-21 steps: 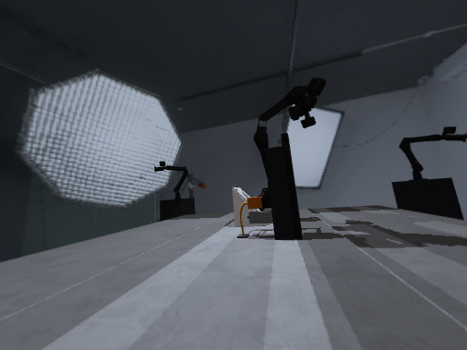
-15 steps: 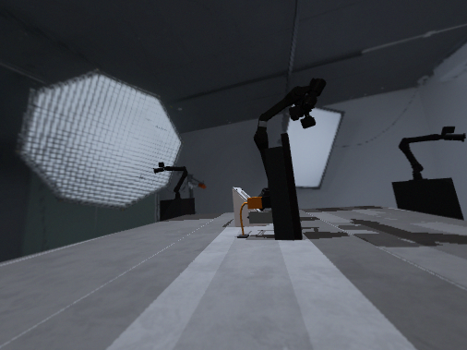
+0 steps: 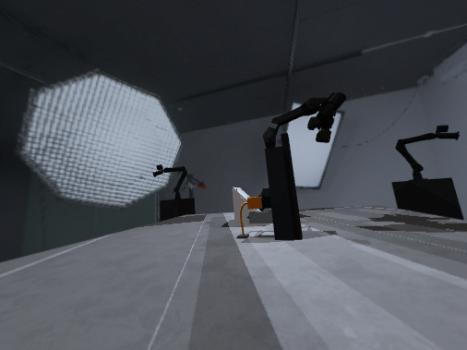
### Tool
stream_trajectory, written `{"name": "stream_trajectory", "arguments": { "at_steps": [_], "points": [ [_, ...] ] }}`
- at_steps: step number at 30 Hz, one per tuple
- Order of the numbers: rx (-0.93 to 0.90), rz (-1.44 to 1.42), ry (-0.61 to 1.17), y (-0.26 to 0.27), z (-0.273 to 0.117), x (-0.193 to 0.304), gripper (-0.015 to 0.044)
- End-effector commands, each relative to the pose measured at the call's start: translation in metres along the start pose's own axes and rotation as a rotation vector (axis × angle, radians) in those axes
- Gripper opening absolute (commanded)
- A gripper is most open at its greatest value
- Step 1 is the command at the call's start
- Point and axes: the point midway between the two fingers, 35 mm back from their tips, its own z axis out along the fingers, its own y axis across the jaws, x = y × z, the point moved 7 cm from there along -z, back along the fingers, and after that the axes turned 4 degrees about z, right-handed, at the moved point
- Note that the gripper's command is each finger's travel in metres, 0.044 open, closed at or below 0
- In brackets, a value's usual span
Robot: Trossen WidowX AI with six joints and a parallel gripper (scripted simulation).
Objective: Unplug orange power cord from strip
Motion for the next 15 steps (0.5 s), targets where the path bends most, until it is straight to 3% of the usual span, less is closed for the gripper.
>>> {"name": "stream_trajectory", "arguments": {
  "at_steps": [1, 8, 15],
  "points": [
    [-0.07, 0.204, 0.154, 0.019, 0.01, 0.045, 0.016],
    [-0.132, 0.553, 0.465, 0.059, 0.002, 0.117, 0.016],
    [-0.112, 0.879, 0.787, 0.102, -0.036, 0.175, 0.016]
  ]
}}
